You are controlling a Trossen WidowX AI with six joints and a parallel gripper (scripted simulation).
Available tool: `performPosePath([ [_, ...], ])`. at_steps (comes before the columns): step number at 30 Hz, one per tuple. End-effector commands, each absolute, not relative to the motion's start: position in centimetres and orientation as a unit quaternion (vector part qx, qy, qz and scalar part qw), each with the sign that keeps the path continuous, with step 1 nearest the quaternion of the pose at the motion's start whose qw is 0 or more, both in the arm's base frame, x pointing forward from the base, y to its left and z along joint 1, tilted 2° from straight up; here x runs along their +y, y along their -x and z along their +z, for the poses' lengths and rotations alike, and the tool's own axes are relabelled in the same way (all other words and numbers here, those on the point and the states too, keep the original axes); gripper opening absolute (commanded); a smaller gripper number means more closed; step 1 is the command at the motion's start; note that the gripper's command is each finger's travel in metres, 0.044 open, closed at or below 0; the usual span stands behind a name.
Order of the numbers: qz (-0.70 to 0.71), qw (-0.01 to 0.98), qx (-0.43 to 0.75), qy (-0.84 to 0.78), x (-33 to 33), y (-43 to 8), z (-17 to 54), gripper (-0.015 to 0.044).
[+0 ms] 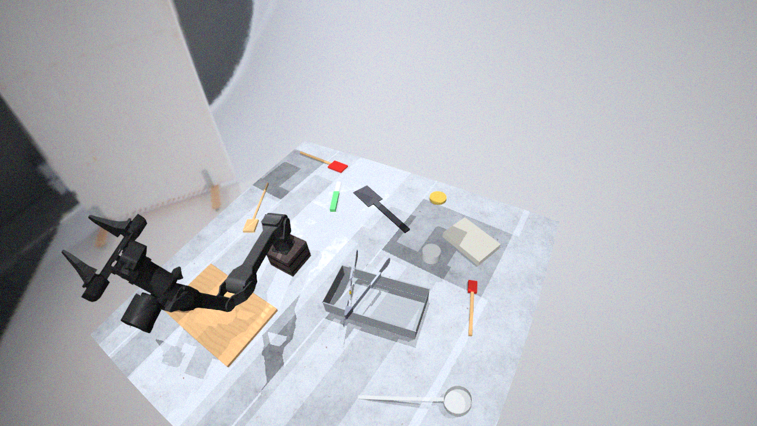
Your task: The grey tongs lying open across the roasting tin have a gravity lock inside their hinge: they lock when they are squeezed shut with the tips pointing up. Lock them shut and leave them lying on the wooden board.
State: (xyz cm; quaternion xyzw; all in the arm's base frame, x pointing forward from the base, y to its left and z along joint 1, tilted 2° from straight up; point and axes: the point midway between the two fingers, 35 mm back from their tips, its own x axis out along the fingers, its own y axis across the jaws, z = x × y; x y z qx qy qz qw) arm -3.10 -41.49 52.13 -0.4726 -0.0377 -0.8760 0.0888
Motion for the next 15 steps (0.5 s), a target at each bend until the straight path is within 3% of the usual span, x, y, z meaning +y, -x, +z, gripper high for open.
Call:
performPosePath([
  [1,-0.876,0.089,-0.038,0.473,-41.5,3.1,52.1,0.0426],
  [15,-0.862,-0.021,-0.096,0.498,-32.4,7.4,57.4,0.0440],
])
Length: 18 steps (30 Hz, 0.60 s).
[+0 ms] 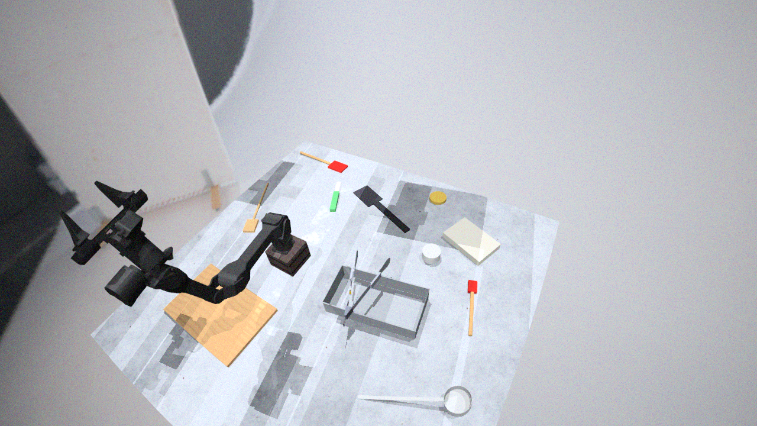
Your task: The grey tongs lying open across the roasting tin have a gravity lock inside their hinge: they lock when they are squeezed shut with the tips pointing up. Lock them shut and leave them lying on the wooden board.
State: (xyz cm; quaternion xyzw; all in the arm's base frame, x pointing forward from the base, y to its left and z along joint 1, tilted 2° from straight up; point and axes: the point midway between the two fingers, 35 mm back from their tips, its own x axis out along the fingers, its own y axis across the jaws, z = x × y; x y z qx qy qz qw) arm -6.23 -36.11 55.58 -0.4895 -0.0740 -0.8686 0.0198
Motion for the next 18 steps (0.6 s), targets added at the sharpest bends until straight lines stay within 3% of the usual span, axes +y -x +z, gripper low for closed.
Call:
performPosePath([
  [1,-0.862,-0.028,-0.096,0.496,-32.0,7.5,57.5,0.0440],
  [10,-0.852,-0.068,-0.121,0.505,-28.3,8.3,59.0,0.0440],
  [18,-0.813,-0.177,-0.167,0.529,-18.5,9.7,62.0,0.0440],
])
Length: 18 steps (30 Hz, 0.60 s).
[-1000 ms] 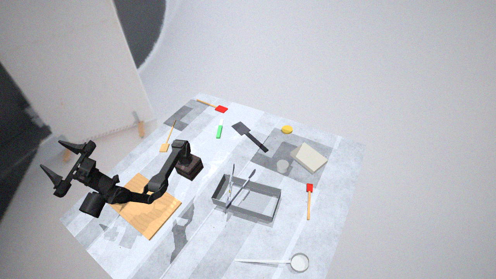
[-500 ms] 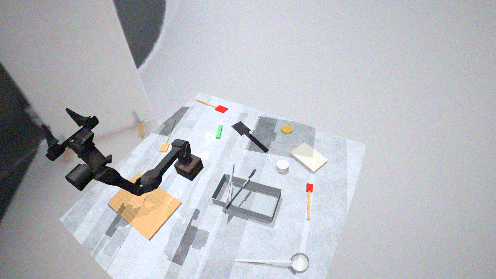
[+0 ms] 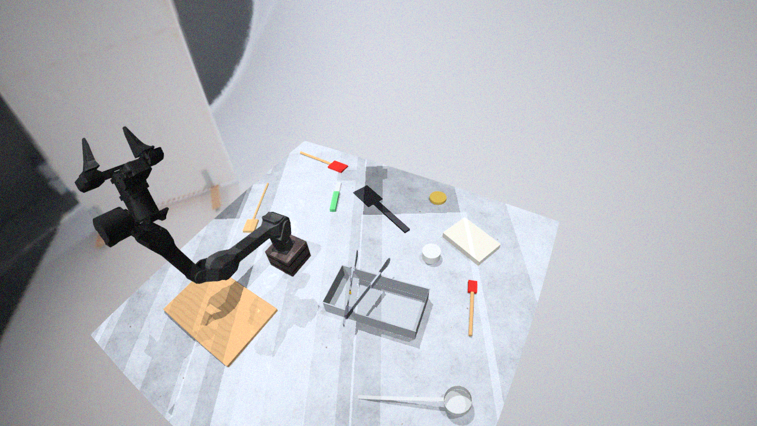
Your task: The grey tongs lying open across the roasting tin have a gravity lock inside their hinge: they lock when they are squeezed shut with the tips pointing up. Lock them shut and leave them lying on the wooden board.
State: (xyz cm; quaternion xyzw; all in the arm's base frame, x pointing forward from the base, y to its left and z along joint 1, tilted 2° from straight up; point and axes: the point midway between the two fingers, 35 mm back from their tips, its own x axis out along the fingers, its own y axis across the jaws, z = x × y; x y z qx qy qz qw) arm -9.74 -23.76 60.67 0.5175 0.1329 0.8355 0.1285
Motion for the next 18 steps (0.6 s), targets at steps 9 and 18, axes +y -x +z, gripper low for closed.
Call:
performPosePath([
  [9,0.751,0.302,0.204,-0.550,-7.4,8.3,63.4,0.0440],
  [18,0.645,0.445,0.238,-0.574,4.3,3.4,62.4,0.0440],
])
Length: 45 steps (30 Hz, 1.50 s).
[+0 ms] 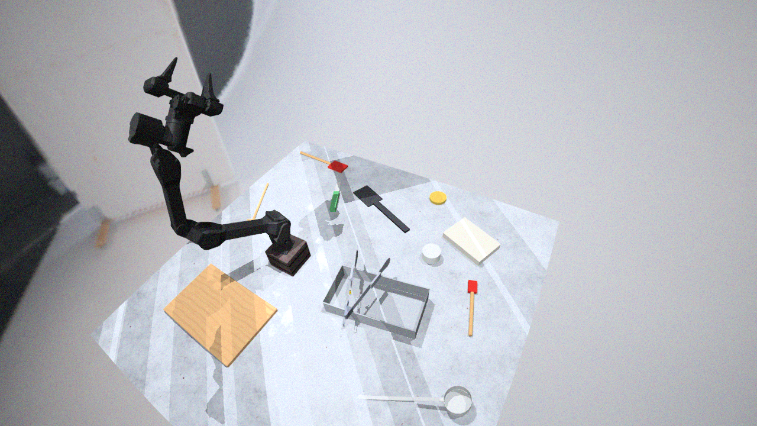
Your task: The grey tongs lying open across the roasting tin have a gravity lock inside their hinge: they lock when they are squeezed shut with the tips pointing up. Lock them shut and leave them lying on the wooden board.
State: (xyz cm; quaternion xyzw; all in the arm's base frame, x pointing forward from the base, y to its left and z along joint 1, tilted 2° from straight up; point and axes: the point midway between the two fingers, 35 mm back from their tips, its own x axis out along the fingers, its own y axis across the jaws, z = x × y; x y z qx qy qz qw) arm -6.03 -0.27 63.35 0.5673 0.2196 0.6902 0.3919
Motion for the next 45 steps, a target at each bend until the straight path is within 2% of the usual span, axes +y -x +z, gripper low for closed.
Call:
performPosePath([
  [1,0.629,0.462,0.242,-0.576,5.6,2.6,62.1,0.0440],
  [5,0.583,0.518,0.247,-0.576,9.2,-0.3,60.8,0.0440],
  [13,0.425,0.627,0.283,-0.589,16.1,-10.2,55.6,0.0440],
  [21,0.237,0.701,0.318,-0.592,18.0,-21.1,47.7,0.0440],
  [29,0.056,0.726,0.354,-0.587,15.3,-29.5,38.8,0.0440],
  [36,-0.096,0.715,0.388,-0.573,10.5,-34.4,30.8,0.0440],
  [45,-0.301,0.655,0.433,-0.542,1.8,-36.7,19.8,0.0440],
])
